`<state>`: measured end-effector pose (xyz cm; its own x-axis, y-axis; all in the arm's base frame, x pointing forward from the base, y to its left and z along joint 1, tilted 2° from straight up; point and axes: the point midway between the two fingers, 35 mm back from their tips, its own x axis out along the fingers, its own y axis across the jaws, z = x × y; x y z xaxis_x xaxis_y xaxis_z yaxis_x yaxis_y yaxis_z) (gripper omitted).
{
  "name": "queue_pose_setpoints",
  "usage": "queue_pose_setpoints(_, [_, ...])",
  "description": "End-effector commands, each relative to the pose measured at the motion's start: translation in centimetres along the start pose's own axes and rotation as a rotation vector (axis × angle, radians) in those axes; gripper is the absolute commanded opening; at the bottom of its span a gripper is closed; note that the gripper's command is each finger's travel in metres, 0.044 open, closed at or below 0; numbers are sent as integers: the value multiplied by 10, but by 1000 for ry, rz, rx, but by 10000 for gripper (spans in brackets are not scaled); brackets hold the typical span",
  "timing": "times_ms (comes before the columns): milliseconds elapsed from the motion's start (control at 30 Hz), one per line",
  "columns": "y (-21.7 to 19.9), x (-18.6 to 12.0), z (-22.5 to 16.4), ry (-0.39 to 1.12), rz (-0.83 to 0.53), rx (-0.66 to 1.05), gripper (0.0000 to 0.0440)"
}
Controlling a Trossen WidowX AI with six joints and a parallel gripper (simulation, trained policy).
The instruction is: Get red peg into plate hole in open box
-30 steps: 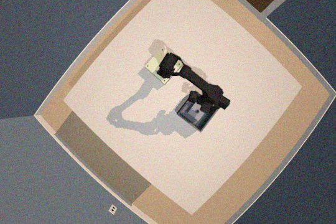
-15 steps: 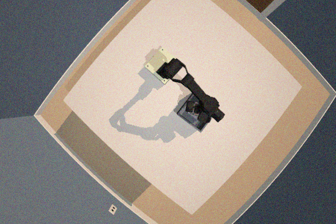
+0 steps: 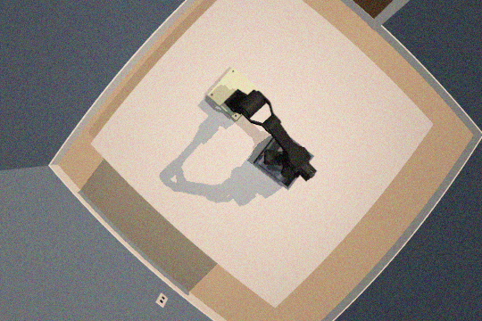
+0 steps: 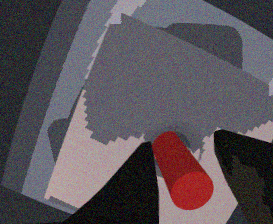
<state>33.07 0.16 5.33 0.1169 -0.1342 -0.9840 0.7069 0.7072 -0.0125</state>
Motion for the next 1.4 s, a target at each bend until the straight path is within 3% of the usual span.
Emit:
queue_pose_setpoints(0, [6, 1, 9, 4, 16, -12, 158])
queue_pose_setpoints(400, [31, -17, 38, 55, 71, 0, 440])
queue_pose_setpoints(867, [79, -44, 62, 59, 216, -31, 440])
queue_pose_setpoints(1367, [81, -45, 63, 58, 222, -33, 440])
